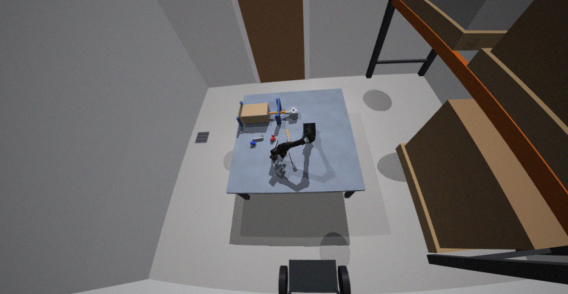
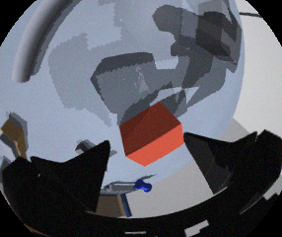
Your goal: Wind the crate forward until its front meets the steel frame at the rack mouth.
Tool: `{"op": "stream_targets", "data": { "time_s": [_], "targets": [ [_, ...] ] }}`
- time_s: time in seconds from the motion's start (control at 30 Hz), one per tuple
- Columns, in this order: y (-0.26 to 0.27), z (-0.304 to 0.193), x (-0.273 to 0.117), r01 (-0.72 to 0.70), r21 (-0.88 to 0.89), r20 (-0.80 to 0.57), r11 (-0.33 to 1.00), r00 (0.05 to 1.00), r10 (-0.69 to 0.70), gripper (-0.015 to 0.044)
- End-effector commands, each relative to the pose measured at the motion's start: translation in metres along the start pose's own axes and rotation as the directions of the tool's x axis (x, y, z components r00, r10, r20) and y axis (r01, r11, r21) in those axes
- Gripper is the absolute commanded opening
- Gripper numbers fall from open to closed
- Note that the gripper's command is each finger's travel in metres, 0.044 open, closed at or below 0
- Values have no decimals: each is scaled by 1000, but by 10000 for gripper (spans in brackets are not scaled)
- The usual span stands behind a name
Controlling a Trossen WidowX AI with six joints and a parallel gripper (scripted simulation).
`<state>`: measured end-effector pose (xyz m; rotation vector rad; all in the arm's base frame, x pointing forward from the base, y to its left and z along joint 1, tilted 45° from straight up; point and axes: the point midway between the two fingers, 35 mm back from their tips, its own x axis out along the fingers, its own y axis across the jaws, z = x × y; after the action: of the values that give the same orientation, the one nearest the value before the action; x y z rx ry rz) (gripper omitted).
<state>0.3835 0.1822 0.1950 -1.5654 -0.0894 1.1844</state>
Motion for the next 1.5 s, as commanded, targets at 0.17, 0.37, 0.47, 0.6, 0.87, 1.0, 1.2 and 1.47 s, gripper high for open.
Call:
{"op": "stream_targets", "data": {
  "time_s": [0.17,0.37,0.47,0.6,0.87,1.0,1.2,1.47],
  "targets": [
    [46,-58,-3,-188,416,78,890,982,171,440],
    [107,-102,-23,-400,857,331,325,910,249,440],
    [112,-107,-27,-413,878,359,241,902,240,440],
    [112,-107,-27,-413,878,359,241,902,240,440],
    [112,-106,-24,-413,878,359,241,902,240,440],
    [116,-100,-10,-413,878,359,241,902,240,440],
    [123,-90,11,-413,878,359,241,902,238,440],
    [124,-88,16,-414,878,360,241,902,238,440]
  ]
}}
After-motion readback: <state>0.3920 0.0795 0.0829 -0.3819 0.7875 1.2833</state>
